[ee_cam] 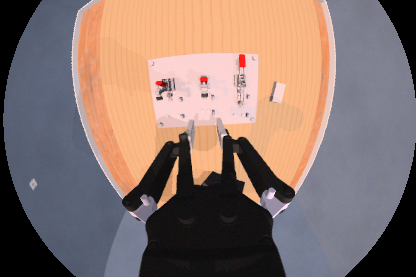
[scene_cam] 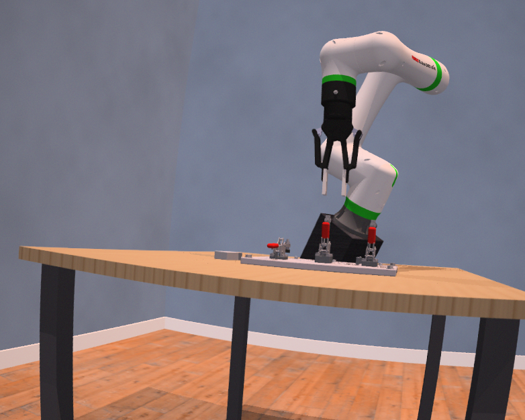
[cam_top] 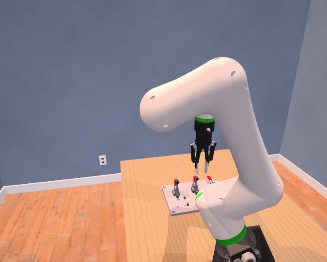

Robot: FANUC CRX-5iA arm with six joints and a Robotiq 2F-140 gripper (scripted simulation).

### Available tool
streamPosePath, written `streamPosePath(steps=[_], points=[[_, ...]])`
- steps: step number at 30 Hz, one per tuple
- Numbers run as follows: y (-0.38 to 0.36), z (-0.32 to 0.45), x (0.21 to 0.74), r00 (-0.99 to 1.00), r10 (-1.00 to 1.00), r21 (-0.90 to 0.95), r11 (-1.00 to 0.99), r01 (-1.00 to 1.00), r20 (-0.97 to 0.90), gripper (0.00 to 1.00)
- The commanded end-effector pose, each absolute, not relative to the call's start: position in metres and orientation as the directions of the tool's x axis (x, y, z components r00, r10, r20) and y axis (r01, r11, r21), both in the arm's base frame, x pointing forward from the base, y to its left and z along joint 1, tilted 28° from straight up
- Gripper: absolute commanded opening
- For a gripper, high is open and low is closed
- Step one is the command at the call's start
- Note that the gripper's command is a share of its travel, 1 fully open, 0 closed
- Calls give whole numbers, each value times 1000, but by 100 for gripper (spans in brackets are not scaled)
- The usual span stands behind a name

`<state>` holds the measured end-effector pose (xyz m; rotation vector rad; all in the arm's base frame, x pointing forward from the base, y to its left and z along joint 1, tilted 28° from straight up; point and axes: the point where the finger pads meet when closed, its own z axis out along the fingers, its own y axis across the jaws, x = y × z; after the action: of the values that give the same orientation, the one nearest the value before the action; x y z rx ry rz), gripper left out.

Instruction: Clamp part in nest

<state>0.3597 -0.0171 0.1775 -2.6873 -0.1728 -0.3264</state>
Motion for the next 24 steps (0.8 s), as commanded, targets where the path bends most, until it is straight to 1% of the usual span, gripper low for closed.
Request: streamPosePath(steps=[1,17,18,24], points=[[-17,178,360,965,70,-397,-902,171,254,28],[-17,178,360,965,70,-397,-902,171,254,28],[-17,178,360,965,70,-397,-902,171,254,58],[-17,178,360,965,70,-397,-902,171,254,58]])
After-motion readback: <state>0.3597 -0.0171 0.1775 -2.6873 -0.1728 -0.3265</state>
